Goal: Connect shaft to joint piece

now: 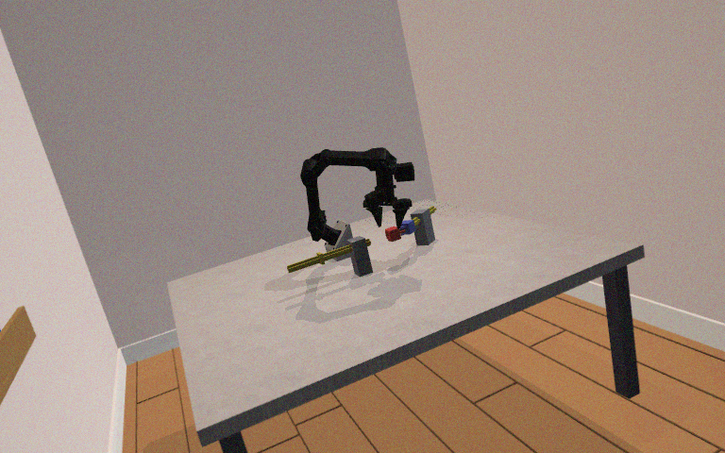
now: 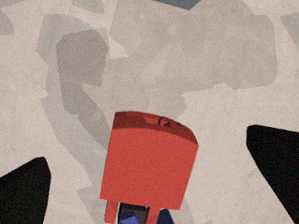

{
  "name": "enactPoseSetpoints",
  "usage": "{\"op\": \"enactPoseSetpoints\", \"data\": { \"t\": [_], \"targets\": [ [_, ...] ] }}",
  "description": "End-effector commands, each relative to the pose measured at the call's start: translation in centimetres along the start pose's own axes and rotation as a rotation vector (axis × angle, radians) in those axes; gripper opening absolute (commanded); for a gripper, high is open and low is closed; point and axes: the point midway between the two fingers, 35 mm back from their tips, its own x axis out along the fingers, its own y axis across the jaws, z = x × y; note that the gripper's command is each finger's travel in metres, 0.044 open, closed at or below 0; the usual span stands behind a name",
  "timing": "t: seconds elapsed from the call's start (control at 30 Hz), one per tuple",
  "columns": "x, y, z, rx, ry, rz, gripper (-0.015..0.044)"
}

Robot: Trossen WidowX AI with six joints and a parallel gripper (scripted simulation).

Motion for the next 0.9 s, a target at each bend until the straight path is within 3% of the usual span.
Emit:
{"op": "enactPoseSetpoints", "data": {
  "t": [0.0,0.7,0.87],
  "targets": [
    [-1.8,0.0,0.2,-0.145,0.029,0.023,0.0440],
    [-9.1,-1.3,1.7,-0.836,0.082,0.166,0.0440],
    [-9.4,-1.3,1.8,-0.858,0.082,0.171,0.0440]
  ]
}}
